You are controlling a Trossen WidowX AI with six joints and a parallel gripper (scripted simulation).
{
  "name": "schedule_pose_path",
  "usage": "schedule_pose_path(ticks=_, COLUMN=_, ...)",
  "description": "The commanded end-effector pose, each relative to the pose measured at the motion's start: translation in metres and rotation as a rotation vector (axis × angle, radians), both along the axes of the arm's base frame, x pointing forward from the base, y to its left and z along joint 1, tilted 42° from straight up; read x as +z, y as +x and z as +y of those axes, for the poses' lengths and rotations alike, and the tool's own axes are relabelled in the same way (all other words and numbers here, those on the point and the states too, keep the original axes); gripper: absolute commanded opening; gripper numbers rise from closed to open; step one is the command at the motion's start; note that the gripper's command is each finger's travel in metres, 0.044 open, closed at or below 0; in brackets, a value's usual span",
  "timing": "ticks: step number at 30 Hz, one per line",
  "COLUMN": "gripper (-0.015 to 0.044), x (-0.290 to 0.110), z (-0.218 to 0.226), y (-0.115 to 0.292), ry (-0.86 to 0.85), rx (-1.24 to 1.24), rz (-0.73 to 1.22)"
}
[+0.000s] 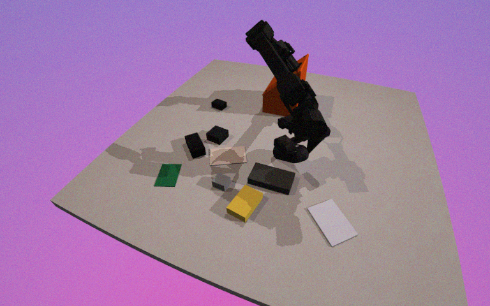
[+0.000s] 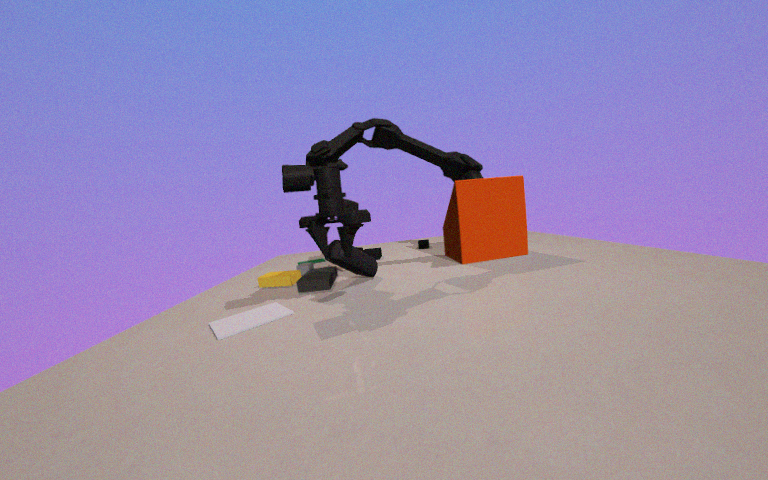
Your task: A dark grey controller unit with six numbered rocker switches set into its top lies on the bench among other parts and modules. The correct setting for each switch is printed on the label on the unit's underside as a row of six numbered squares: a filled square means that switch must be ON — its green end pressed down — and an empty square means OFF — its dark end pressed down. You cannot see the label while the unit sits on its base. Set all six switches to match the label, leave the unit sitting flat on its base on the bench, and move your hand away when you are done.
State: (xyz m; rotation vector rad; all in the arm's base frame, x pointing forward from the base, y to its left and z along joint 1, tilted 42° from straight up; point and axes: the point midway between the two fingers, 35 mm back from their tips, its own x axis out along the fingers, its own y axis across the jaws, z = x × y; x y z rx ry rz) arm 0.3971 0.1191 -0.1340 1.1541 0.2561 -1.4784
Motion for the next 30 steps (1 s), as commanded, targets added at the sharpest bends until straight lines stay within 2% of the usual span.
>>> schedule_pose_path(ticks=1, gripper=0.0338, x=-0.004, z=-0.006, y=-0.001, ry=-0.011, rx=-0.006, rz=0.012)
schedule_pose_path(ticks=30, gripper=0.0338, x=-0.025, z=-0.010, y=0.009, ry=-0.011, rx=-0.006, rz=0.011)
